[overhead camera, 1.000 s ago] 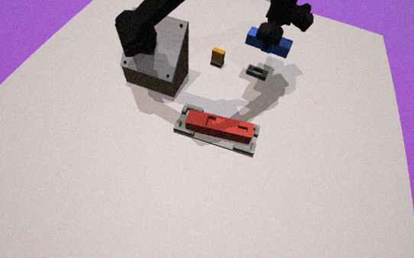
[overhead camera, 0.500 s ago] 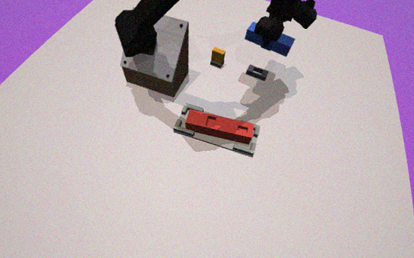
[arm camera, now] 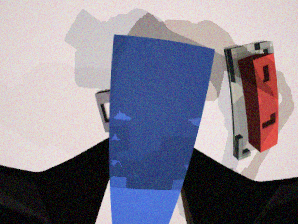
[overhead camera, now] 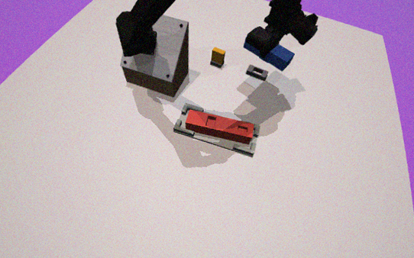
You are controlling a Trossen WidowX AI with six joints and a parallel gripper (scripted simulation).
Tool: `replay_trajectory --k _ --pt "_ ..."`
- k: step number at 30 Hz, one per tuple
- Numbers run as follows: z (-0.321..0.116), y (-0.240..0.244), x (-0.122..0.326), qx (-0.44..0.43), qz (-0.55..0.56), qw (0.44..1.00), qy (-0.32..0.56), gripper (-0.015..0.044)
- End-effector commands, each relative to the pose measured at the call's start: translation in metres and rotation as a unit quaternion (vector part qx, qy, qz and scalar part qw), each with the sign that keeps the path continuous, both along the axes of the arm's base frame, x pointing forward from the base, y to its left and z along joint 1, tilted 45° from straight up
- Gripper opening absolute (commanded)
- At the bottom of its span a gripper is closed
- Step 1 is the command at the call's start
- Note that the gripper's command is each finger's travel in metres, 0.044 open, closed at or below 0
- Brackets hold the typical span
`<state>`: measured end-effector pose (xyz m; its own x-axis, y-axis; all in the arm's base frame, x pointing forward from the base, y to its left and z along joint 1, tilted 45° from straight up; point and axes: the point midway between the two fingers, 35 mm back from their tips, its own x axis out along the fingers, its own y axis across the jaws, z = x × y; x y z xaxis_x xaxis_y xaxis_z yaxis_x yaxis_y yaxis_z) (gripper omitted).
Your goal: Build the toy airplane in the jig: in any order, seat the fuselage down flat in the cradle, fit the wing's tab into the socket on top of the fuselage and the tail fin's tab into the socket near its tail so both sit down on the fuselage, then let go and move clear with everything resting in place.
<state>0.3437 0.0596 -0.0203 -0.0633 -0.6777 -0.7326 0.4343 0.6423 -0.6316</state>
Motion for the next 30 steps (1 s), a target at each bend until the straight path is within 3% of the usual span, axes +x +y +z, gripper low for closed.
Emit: replay_trajectory --k 1,30 --pt "0.010 -0.009 0.000 0.000 -0.021 1.000 -0.024 0.0000" --pt "0.064 -0.084 -0.026 -0.011 -0.172 0.971 -0.166 0.0000"
